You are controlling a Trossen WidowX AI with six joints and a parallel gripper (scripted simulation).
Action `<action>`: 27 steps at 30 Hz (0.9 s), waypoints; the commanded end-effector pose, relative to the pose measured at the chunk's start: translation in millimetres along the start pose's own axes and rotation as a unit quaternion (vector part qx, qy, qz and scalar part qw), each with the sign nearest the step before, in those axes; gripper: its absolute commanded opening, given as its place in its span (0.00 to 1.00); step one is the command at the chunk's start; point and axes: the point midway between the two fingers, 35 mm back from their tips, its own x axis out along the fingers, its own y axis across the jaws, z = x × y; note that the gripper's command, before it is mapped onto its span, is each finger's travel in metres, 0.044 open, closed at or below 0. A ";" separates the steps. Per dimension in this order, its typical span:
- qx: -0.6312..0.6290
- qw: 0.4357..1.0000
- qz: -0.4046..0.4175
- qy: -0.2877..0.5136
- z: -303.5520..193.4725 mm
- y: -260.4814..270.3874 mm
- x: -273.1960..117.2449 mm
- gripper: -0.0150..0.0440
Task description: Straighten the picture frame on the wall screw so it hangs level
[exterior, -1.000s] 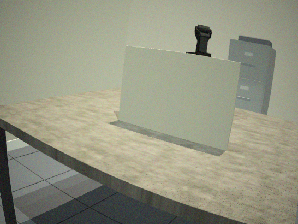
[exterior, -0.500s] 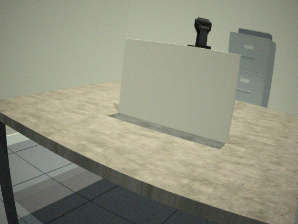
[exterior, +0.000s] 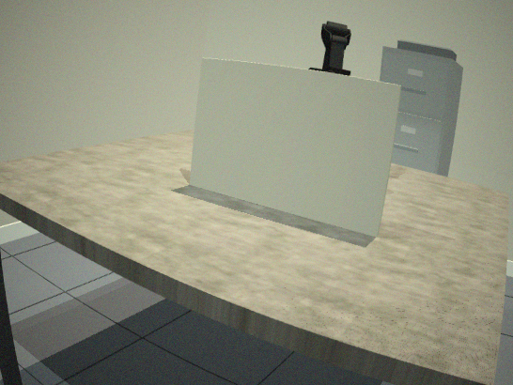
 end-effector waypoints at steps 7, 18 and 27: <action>0.073 0.997 -0.003 0.000 -0.3 -3.6 -94.2 0.69; 0.068 0.998 -0.004 0.002 -9.2 16.0 -120.5 0.69; 0.074 0.997 -0.006 0.000 4.9 36.3 -171.4 0.69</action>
